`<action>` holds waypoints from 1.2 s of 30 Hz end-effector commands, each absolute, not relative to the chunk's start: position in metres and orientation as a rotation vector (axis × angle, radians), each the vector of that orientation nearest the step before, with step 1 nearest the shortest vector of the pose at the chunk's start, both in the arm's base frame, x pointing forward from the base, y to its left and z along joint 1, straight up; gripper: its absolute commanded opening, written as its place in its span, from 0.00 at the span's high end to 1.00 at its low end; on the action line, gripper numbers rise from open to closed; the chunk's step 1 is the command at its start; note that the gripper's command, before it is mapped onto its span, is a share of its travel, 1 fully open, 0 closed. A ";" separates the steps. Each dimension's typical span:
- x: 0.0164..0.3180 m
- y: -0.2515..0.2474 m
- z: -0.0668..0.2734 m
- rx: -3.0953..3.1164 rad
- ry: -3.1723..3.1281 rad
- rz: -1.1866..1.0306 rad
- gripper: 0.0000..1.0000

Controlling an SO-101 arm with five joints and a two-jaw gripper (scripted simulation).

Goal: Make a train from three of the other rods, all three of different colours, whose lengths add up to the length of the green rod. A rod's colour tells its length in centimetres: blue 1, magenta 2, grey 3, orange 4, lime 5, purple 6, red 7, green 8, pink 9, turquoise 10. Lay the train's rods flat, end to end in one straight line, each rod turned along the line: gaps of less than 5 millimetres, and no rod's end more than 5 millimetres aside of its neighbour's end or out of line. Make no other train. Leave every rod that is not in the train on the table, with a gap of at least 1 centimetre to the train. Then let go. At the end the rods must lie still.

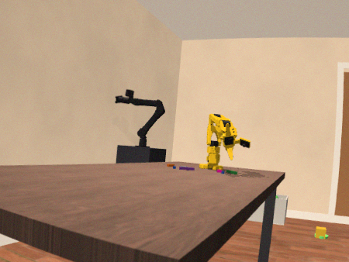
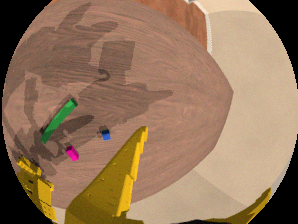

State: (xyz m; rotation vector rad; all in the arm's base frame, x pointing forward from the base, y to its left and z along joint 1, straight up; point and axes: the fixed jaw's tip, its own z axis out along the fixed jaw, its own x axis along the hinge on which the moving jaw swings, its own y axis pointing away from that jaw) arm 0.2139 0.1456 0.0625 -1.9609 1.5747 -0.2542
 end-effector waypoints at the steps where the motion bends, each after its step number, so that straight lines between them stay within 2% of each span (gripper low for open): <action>1: 0.213 0.145 0.064 -1.964 1.571 -0.254 0.00; 17: 0.200 0.136 0.065 -2.062 1.544 -0.259 0.00; 18: 0.194 0.132 0.048 -2.113 1.594 -0.229 0.00; 34: 0.184 0.125 0.052 -2.191 1.558 -0.232 0.00; 35: 0.178 0.121 0.038 -2.237 1.602 -0.201 0.00; 36: 0.178 0.121 0.039 -2.239 1.598 -0.203 0.00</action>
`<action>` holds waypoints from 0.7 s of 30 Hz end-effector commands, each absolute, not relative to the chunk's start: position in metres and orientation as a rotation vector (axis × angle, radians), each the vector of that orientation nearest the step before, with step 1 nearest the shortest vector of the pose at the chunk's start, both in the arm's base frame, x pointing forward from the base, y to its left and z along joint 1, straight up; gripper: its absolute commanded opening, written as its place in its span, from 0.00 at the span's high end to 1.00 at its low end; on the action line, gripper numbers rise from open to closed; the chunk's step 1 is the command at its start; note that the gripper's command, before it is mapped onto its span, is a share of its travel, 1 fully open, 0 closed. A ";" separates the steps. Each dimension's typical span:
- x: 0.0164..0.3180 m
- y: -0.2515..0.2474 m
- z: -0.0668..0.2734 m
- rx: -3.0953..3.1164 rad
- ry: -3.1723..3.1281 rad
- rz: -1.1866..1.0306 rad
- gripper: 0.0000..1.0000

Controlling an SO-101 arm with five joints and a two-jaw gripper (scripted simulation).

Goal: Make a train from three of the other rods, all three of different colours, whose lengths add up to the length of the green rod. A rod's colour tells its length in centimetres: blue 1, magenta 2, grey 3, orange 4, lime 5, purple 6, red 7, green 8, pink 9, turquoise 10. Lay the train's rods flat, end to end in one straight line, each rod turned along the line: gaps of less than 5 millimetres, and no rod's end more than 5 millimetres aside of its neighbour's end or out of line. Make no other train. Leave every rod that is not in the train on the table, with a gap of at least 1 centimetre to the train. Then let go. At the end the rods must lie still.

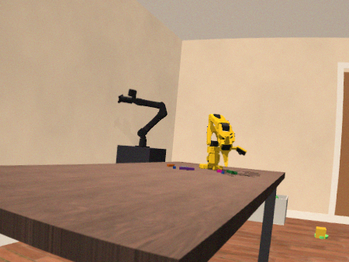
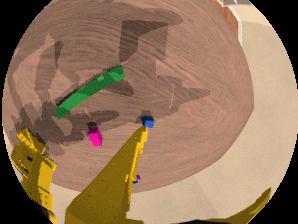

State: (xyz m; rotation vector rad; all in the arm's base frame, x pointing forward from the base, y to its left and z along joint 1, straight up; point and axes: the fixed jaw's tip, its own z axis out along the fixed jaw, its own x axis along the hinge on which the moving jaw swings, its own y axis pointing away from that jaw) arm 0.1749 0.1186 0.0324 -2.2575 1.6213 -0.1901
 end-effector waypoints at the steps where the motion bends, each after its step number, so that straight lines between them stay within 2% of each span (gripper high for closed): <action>1: 0.178 0.120 0.040 -2.241 1.594 -0.204 0.00; 13: 0.176 0.119 0.051 -2.267 1.541 -0.221 0.00; 15: 0.176 0.119 0.051 -2.267 1.541 -0.221 0.00; 16: 0.168 0.113 0.036 -2.322 1.589 -0.184 0.00; 21: 0.168 0.113 0.040 -2.328 1.567 -0.192 0.00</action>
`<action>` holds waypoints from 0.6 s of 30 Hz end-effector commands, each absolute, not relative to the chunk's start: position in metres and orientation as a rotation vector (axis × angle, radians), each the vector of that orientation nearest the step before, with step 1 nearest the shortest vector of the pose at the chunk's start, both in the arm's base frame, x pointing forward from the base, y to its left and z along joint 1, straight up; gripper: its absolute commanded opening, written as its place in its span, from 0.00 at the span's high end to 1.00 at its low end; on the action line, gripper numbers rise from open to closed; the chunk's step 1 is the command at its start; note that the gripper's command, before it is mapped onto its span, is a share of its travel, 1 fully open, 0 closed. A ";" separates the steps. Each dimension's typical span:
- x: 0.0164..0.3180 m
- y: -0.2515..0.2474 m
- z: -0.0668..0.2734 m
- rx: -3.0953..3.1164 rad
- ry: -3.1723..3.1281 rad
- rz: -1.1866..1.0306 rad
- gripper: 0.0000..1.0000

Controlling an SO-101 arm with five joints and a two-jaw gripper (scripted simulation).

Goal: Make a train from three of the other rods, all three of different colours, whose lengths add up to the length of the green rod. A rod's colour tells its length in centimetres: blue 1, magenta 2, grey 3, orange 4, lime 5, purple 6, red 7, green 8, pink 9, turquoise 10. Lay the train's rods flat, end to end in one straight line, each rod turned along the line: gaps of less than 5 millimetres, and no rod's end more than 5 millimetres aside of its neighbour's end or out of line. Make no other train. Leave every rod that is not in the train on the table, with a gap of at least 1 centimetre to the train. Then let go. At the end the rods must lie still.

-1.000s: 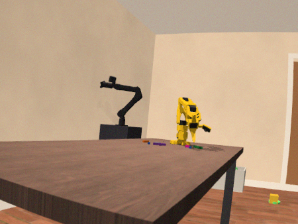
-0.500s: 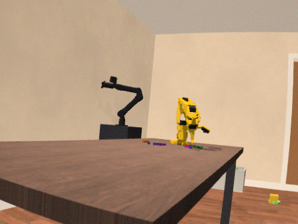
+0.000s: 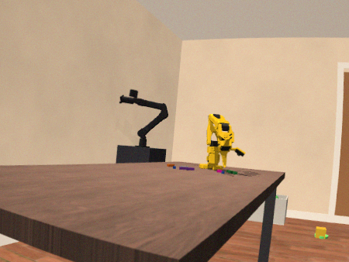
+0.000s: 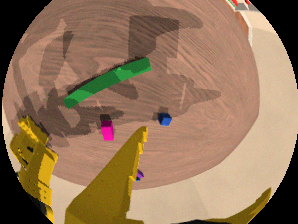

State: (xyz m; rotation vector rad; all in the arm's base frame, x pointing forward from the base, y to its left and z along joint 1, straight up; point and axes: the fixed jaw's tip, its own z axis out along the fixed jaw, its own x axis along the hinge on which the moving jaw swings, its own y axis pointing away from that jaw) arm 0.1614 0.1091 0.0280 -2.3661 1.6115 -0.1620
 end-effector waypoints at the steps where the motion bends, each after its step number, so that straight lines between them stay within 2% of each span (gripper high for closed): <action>1: 0.167 0.113 0.041 -2.329 1.563 -0.193 0.00; 11: 0.167 0.113 0.048 -2.339 1.528 -0.205 0.00; 12: 0.159 0.107 0.034 -2.393 1.574 -0.167 0.00; 18: 0.159 0.107 0.040 -2.396 1.548 -0.176 0.00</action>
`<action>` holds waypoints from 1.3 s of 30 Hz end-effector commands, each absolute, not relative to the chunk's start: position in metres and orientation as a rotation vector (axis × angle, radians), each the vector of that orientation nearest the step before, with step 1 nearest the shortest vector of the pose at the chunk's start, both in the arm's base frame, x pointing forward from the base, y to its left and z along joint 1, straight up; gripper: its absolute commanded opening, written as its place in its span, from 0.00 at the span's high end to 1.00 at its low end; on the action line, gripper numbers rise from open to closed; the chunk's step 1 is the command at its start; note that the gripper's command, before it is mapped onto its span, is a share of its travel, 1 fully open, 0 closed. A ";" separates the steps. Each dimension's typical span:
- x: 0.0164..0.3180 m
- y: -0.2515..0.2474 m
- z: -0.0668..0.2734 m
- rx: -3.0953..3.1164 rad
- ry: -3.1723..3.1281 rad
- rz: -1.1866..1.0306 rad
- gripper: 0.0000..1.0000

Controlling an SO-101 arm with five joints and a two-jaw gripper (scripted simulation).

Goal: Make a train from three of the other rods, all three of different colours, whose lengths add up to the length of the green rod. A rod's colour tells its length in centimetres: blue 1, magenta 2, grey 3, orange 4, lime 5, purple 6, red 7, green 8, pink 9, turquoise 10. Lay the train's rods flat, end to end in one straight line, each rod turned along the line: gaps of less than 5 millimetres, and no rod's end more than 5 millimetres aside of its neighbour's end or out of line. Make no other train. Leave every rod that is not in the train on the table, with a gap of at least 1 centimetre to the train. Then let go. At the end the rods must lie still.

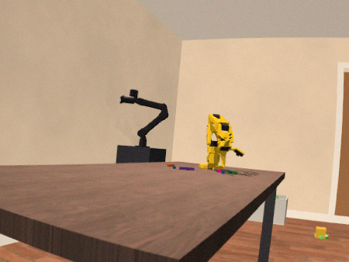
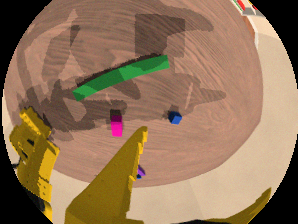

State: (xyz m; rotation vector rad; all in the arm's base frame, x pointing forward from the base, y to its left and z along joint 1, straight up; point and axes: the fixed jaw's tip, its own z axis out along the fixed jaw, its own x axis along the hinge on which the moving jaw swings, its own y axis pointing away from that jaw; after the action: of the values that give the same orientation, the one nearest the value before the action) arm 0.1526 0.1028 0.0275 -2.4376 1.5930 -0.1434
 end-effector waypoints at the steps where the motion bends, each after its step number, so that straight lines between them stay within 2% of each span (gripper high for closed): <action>1: 0.159 0.107 0.041 -2.397 1.544 -0.178 0.00; 10: 0.160 0.107 0.047 -2.400 1.514 -0.190 0.00; 11: 0.151 0.102 0.034 -2.453 1.558 -0.150 0.00; 27: 0.153 0.103 0.046 -2.451 1.500 -0.176 0.00; 28: 0.145 0.097 0.034 -2.503 1.541 -0.135 0.00; 39: 0.147 0.099 0.043 -2.496 1.498 -0.157 0.00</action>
State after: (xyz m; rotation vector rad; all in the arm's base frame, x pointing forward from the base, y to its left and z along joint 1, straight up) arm 0.1387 0.0929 0.0296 -2.5489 1.5465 -0.1126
